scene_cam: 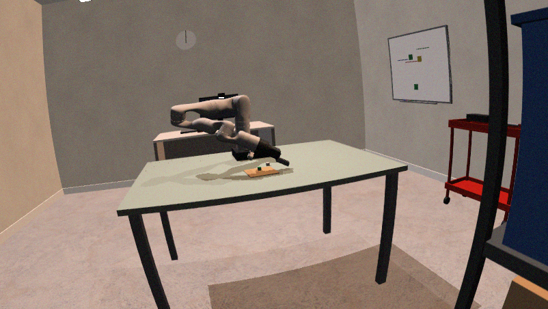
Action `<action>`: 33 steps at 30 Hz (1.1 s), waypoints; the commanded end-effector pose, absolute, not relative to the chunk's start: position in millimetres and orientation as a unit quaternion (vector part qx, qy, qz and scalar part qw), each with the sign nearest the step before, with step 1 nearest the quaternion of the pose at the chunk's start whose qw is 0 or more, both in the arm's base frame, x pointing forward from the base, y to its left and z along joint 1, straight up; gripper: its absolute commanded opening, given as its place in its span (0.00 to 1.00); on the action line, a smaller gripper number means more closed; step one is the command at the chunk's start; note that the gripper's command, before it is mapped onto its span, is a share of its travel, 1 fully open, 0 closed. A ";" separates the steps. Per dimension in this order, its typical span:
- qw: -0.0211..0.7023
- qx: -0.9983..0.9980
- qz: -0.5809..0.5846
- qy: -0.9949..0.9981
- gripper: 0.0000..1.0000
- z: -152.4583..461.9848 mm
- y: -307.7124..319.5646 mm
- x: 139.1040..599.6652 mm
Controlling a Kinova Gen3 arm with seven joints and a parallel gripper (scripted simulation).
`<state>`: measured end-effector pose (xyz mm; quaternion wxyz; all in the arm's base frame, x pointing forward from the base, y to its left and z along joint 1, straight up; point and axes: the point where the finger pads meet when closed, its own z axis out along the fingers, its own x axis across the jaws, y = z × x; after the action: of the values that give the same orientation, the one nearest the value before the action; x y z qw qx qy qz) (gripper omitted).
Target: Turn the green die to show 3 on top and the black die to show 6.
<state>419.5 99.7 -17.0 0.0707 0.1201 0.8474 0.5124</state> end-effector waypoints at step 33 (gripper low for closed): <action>0.071 0.120 0.512 0.847 0.34 -27.4 99.7 419.8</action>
<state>419.5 99.7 -28.0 0.0707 0.1201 0.8474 0.5124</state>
